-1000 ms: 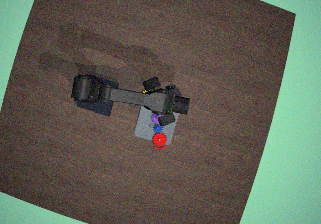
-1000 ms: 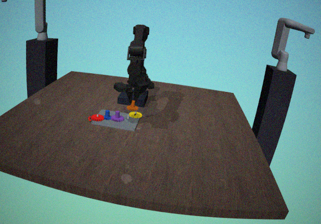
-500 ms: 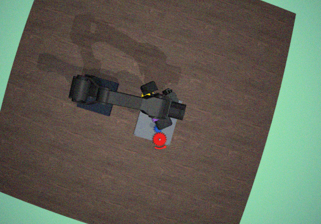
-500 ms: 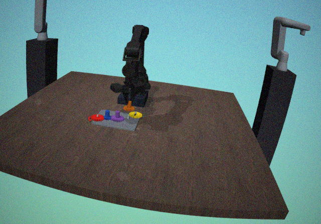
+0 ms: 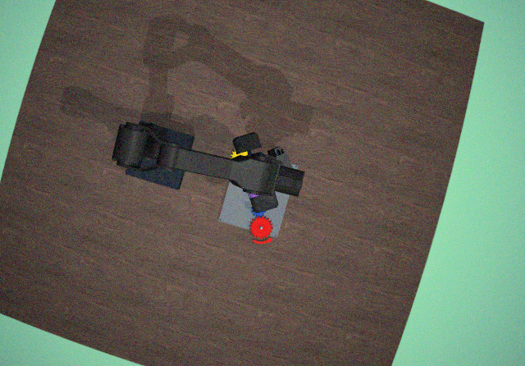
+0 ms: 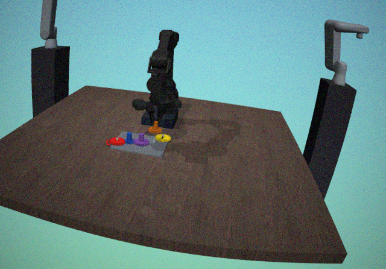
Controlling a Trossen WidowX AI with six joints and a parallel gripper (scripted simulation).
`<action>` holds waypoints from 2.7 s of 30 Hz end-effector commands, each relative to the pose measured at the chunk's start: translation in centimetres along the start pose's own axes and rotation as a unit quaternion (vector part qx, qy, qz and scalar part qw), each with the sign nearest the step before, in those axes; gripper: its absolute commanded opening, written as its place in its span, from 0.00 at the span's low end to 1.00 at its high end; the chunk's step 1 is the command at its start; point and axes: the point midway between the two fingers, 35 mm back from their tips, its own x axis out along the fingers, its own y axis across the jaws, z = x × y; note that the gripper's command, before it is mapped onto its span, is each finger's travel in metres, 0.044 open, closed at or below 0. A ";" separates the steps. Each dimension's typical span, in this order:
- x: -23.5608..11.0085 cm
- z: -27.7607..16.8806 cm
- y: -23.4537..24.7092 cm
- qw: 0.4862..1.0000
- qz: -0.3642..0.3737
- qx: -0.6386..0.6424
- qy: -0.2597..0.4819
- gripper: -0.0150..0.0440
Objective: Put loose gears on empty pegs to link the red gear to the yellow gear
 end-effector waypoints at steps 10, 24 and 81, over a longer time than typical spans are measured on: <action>0.3 0.0 -0.1 1.000 -0.002 0.031 -0.001 0.25; 2.3 0.0 -0.1 1.000 -0.002 -0.012 -0.001 0.25; 4.6 0.0 0.0 0.999 -0.002 0.053 -0.001 0.25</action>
